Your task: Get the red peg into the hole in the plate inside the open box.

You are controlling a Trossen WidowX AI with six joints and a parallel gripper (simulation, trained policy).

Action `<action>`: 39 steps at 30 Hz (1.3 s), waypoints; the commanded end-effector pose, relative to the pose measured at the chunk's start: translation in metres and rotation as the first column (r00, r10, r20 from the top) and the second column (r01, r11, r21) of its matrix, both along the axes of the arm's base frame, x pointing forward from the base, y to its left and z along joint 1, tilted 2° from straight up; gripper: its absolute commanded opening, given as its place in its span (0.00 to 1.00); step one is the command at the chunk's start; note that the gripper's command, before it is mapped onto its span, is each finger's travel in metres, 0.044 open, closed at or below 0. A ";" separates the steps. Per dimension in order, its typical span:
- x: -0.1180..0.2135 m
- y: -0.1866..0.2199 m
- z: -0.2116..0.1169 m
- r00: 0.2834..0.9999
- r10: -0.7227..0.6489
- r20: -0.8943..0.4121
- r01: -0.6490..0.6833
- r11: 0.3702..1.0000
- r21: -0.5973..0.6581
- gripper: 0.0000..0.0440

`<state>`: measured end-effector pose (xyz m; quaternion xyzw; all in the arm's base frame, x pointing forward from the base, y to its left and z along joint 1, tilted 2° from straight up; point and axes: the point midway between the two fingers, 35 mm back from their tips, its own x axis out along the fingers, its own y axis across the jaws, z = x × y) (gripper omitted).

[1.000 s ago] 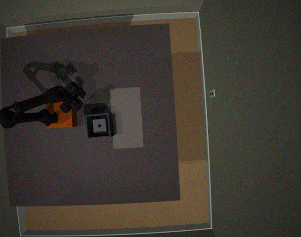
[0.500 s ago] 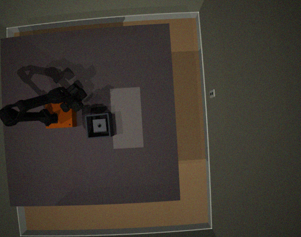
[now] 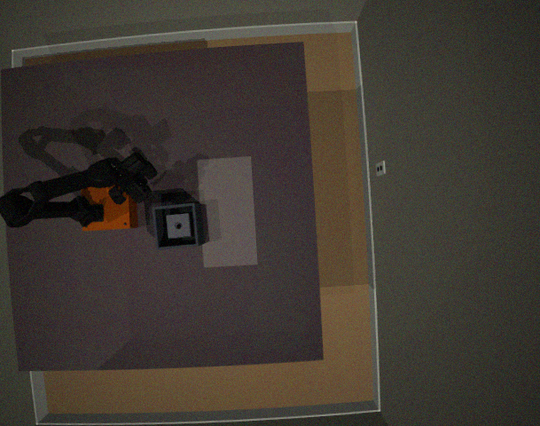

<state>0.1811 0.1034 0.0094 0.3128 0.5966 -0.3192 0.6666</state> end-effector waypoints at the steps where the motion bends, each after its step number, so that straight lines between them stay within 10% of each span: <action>1: 0.012 -0.002 0.016 0.998 0.026 0.053 -0.025 1.000 -0.013 0.00; 39: 0.104 -0.097 0.107 0.978 -0.024 0.208 0.052 0.990 -0.130 0.00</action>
